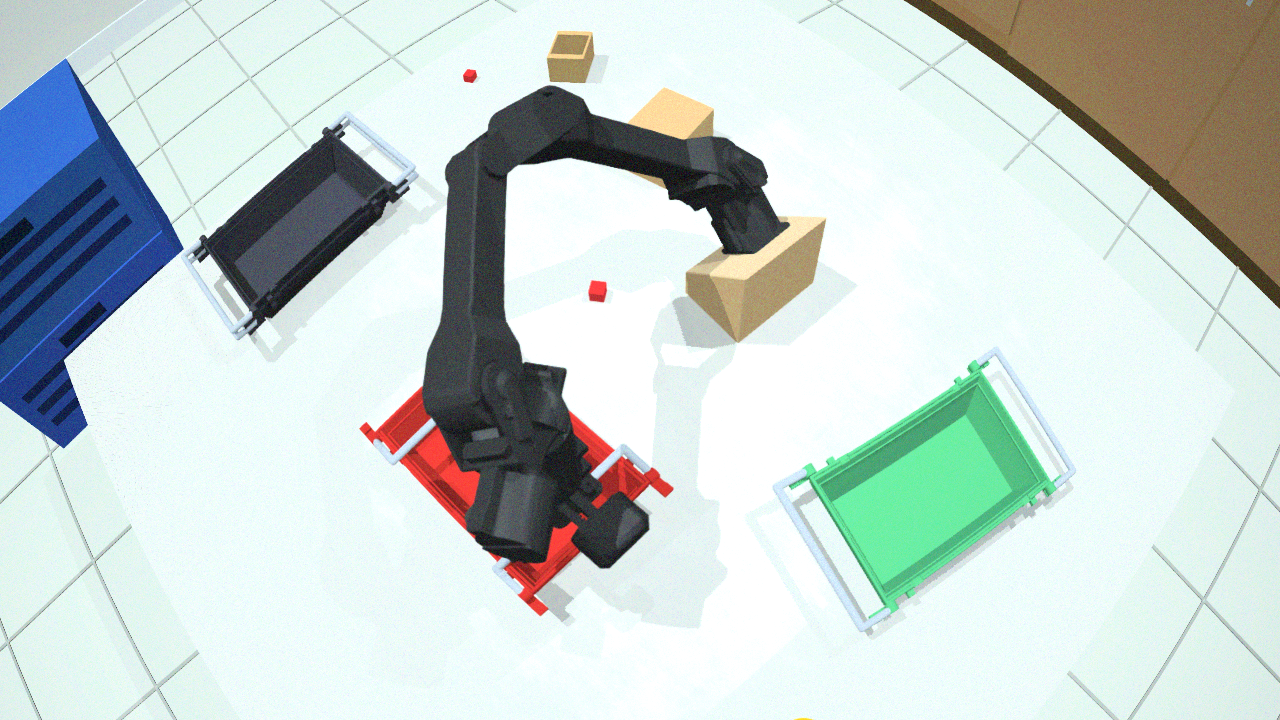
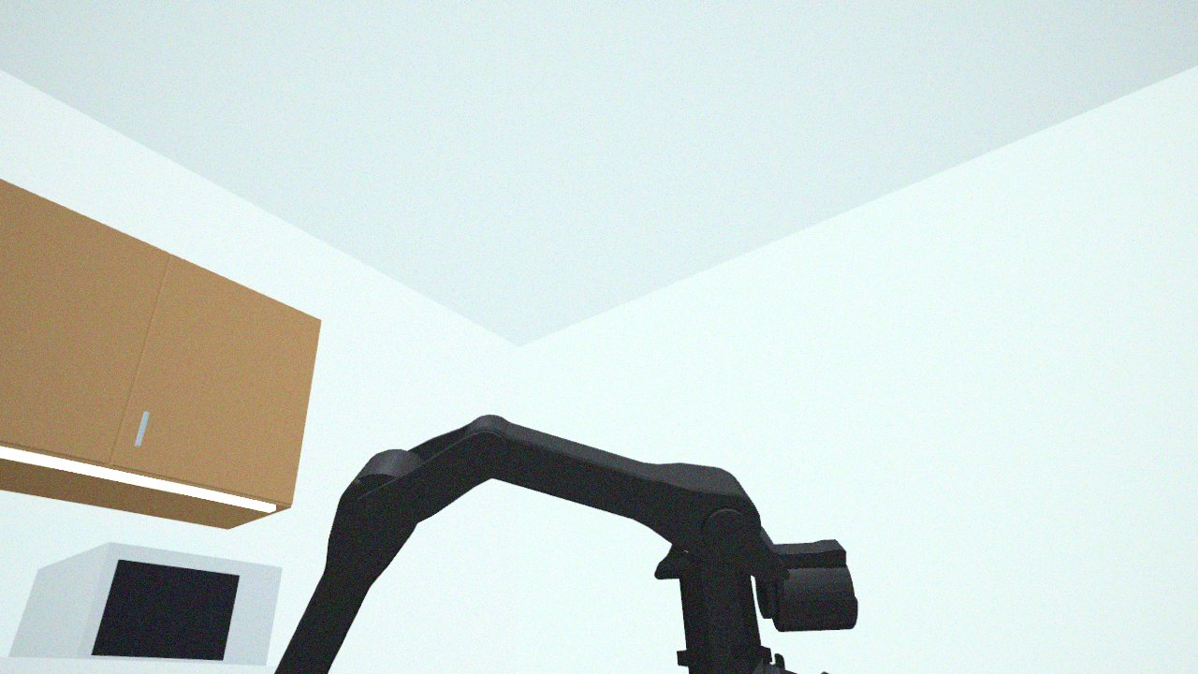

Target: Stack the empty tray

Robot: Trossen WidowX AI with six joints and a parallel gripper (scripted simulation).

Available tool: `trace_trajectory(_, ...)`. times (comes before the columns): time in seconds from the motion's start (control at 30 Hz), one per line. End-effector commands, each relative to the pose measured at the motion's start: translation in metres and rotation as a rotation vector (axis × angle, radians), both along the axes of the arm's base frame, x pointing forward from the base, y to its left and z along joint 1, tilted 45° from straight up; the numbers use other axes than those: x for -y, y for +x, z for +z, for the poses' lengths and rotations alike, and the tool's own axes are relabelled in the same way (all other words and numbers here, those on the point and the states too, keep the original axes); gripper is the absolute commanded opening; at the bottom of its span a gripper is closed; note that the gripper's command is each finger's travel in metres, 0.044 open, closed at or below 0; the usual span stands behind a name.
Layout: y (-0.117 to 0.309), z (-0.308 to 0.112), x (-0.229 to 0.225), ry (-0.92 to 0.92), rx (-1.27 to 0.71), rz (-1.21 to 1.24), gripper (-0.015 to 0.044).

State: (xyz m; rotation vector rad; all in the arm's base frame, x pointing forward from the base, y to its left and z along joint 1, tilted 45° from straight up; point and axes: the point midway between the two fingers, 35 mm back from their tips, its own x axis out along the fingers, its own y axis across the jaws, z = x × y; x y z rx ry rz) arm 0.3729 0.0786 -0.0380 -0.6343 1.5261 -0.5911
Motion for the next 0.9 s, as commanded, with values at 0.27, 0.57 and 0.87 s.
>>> trace_trajectory(0.27,0.000,0.000,0.000,0.000,0.000,-0.001,0.0000)
trace_trajectory(0.57,0.000,0.000,0.000,0.000,0.000,-0.001,0.0157)
trace_trajectory(0.87,-0.037,-0.020,-0.054,0.038,0.026,-0.016,0.0394)
